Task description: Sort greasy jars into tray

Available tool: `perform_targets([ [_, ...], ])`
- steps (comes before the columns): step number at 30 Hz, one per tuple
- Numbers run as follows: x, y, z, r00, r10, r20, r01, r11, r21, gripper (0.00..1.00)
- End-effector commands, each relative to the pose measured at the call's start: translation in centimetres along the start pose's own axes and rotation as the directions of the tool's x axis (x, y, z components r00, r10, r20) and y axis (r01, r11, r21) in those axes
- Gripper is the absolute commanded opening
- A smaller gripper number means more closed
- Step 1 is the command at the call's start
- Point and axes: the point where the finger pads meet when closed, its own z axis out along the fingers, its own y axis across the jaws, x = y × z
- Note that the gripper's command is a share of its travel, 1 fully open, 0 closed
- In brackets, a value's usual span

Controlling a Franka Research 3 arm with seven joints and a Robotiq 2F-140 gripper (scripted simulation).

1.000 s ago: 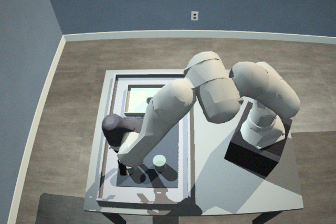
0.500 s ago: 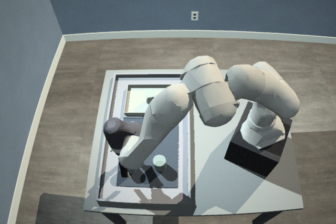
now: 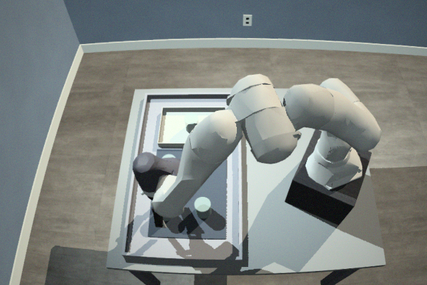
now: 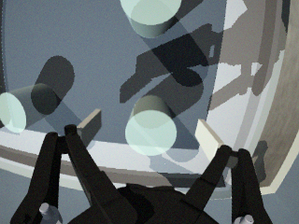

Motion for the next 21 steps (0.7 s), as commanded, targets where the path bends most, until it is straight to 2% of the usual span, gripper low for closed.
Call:
perform_targets([
  [1,-0.23,0.07,-0.04,1.0,-0.002,0.006,0.002,1.0,-0.002,1.0],
  [2,-0.23,0.07,-0.04,1.0,-0.002,0.006,0.002,1.0,-0.002,0.6],
  [21,-0.23,0.07,-0.04,1.0,-0.002,0.006,0.002,1.0,-0.002,0.6],
])
